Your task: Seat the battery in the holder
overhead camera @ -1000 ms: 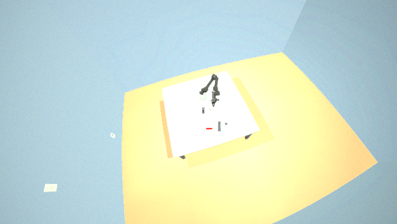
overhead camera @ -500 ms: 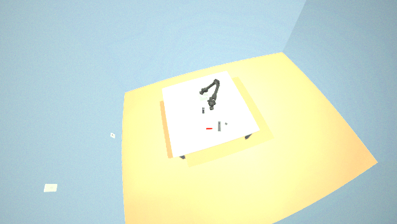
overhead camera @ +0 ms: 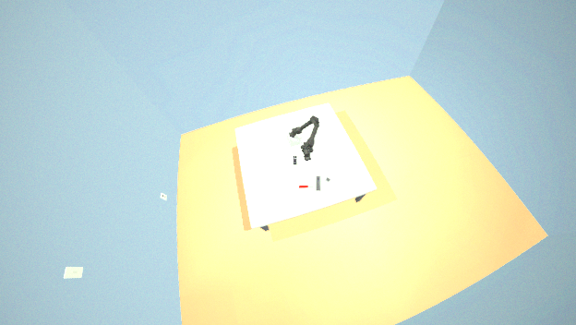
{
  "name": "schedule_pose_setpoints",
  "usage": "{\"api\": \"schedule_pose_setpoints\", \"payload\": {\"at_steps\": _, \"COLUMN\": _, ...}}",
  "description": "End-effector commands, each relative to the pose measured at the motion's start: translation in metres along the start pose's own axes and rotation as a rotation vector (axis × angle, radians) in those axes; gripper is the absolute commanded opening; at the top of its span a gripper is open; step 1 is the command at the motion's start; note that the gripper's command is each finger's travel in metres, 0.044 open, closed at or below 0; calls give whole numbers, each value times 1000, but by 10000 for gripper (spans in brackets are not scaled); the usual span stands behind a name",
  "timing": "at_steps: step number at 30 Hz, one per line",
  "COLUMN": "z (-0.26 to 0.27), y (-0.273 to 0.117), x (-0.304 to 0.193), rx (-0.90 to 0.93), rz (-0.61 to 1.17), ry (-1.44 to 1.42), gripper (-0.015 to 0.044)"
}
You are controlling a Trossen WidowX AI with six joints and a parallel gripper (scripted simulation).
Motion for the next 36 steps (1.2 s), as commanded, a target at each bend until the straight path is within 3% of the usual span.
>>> {"api": "schedule_pose_setpoints", "payload": {"at_steps": 1, "z": 1, "y": 8, "x": -1, "rx": 7, "rz": -6, "ry": 6, "gripper": 231}}
{"api": "schedule_pose_setpoints", "payload": {"at_steps": 25, "z": 2, "y": 44, "x": 0, "rx": 7, "rz": -9, "ry": 6, "gripper": 231}}
{"api": "schedule_pose_setpoints", "payload": {"at_steps": 30, "z": 2, "y": 44, "x": 0, "rx": 7, "rz": -9, "ry": 6, "gripper": 100}}
{"api": "schedule_pose_setpoints", "payload": {"at_steps": 36, "z": 2, "y": 44, "x": 0, "rx": 7, "rz": -9, "ry": 6, "gripper": 69}}
Point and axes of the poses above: the point midway between the two fingers, 35 mm back from their tips, its own y axis out along the fingers, its own z axis across the jaws, x = y × z, the point moved 10 cm from there along -y, back along the fingers, and after that the axes turned 8 degrees about y, right-handed, at the moved point
